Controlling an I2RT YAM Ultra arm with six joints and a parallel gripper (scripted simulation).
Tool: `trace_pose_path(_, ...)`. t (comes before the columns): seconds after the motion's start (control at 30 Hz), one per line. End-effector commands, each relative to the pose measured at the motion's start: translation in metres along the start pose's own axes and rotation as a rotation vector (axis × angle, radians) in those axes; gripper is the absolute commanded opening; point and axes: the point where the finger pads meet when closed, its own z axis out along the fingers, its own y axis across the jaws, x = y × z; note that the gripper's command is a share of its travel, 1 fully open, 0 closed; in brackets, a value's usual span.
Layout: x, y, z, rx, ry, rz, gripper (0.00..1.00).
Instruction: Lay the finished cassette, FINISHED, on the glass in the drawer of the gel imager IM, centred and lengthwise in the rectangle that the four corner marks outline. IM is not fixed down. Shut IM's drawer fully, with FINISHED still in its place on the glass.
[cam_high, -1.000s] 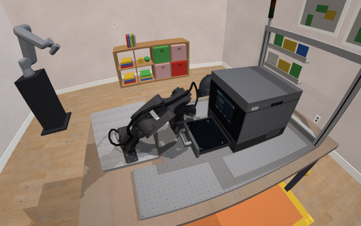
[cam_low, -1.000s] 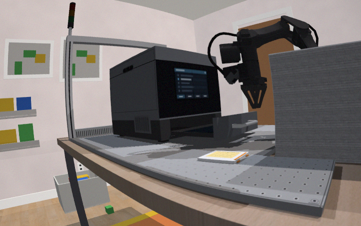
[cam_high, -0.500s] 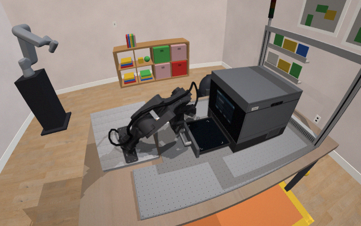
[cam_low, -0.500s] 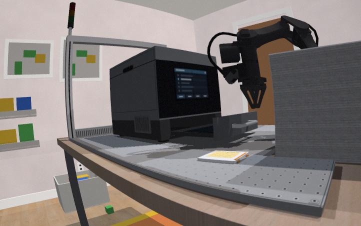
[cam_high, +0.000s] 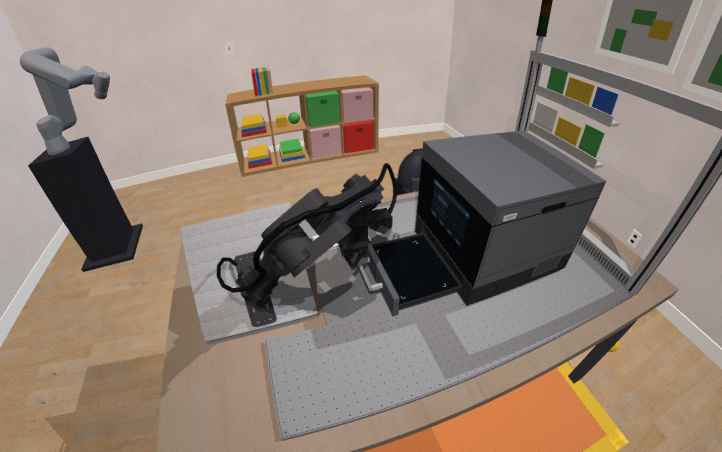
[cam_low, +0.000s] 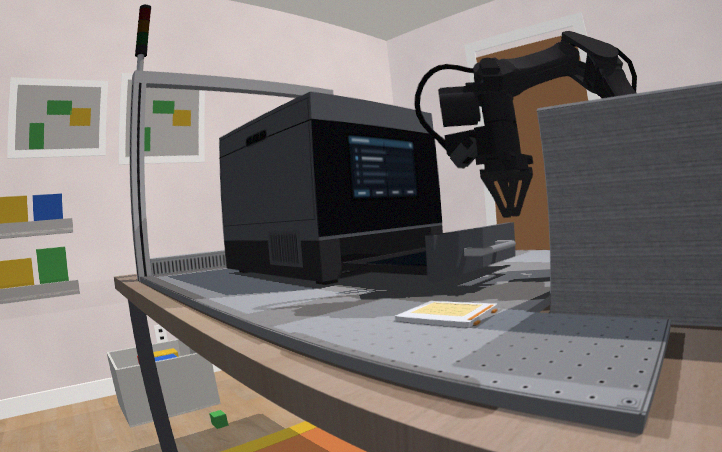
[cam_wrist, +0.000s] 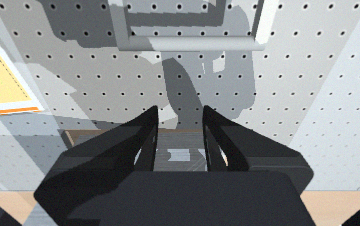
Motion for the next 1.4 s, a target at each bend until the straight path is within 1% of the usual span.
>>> trace_pose_path(0.0,-0.008,0.001,-0.014,-0.018,-0.054,0.005,0.35)
trace_pose_path(0.43,-0.008,0.001,-0.014,-0.018,-0.054,0.005,0.35)
trace_pose_path(0.47,-0.006,0.013,-0.006,-0.013,-0.032,-0.046,0.35)
trace_pose_path(0.57,-0.006,0.029,-0.006,-0.021,-0.037,-0.117,0.35)
trace_pose_path(0.63,-0.005,0.039,-0.004,-0.021,-0.037,-0.117,0.35)
trace_pose_path(0.7,-0.005,0.039,-0.004,-0.021,-0.037,-0.117,0.35)
trace_pose_path(1.2,0.006,0.114,0.008,-0.024,-0.035,-0.103,0.35)
trace_pose_path(1.27,0.006,0.114,0.008,-0.024,-0.035,-0.103,0.35)
trace_pose_path(1.37,0.008,0.129,0.01,-0.024,-0.035,-0.103,0.35)
